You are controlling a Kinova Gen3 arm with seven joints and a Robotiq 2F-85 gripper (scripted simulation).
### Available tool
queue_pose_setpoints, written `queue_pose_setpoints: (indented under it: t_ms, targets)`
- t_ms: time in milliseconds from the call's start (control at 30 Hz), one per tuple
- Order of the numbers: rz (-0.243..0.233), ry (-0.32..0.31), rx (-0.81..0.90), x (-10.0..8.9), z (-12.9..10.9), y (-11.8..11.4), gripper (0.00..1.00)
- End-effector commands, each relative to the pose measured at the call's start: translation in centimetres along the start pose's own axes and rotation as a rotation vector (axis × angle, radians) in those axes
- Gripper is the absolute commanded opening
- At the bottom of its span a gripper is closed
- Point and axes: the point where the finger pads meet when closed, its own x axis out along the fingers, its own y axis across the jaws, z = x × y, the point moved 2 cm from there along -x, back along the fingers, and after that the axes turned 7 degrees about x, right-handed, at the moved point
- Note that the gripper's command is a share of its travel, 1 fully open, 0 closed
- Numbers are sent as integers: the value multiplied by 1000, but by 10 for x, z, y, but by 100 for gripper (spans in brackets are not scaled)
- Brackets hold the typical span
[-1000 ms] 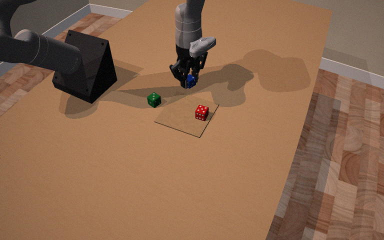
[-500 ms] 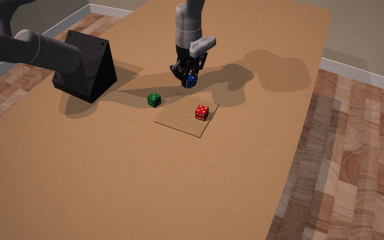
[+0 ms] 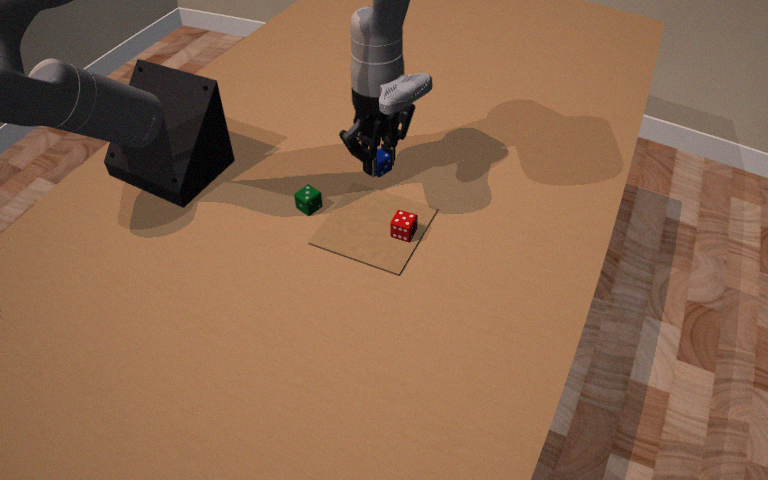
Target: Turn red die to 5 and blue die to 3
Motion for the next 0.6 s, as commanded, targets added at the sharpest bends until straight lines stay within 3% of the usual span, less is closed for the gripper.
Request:
queue_pose_setpoints:
  t_ms: [0, 200, 433, 500, 567]
  targets:
    - [-1, 1, 0, -1, 0, 0, 26]
    - [-1, 1, 0, -7, 0, 0, 26]
    - [-1, 1, 0, -52, 0, 0, 26]
    - [-1, 1, 0, -52, 0, 0, 26]
    - [-1, 1, 0, -67, 0, 0, 26]
